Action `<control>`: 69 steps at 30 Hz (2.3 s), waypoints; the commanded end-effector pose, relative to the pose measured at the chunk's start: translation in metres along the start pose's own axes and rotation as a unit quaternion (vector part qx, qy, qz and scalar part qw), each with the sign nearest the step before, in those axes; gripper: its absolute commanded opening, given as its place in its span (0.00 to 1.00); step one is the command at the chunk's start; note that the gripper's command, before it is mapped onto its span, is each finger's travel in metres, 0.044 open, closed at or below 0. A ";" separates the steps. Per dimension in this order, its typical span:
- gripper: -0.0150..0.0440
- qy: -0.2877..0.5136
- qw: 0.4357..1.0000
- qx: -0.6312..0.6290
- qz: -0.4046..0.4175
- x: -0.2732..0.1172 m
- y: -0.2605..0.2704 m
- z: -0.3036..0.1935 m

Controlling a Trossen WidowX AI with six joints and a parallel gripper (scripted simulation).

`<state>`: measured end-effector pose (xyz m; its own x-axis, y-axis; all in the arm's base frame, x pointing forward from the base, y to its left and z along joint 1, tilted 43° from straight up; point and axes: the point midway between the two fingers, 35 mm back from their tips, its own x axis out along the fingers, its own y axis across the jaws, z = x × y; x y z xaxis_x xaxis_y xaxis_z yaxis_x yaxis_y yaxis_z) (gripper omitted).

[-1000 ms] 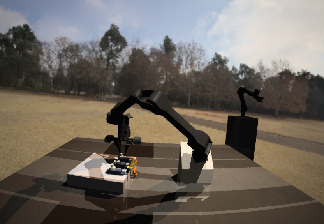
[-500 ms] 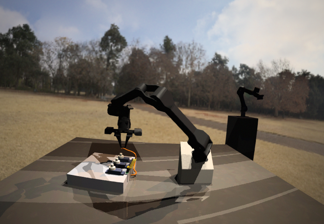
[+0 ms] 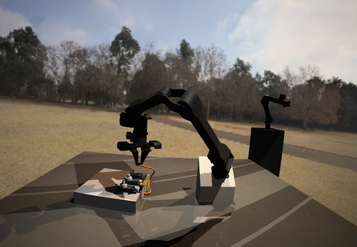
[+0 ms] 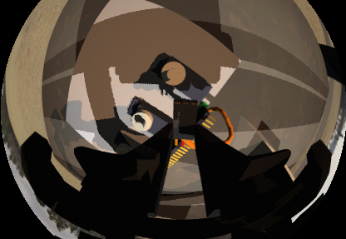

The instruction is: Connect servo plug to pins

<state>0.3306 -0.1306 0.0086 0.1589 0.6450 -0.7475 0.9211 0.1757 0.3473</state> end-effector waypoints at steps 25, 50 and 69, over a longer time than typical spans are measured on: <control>0.25 0.004 0.917 -0.399 0.003 0.007 -0.029 -0.123; 0.25 0.005 0.882 -0.471 0.005 0.052 -0.036 -0.141; 0.25 0.005 0.882 -0.472 0.005 0.049 -0.007 -0.123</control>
<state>0.2852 -0.0093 0.0376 0.1565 0.6536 -0.7405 0.2120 0.7100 0.6715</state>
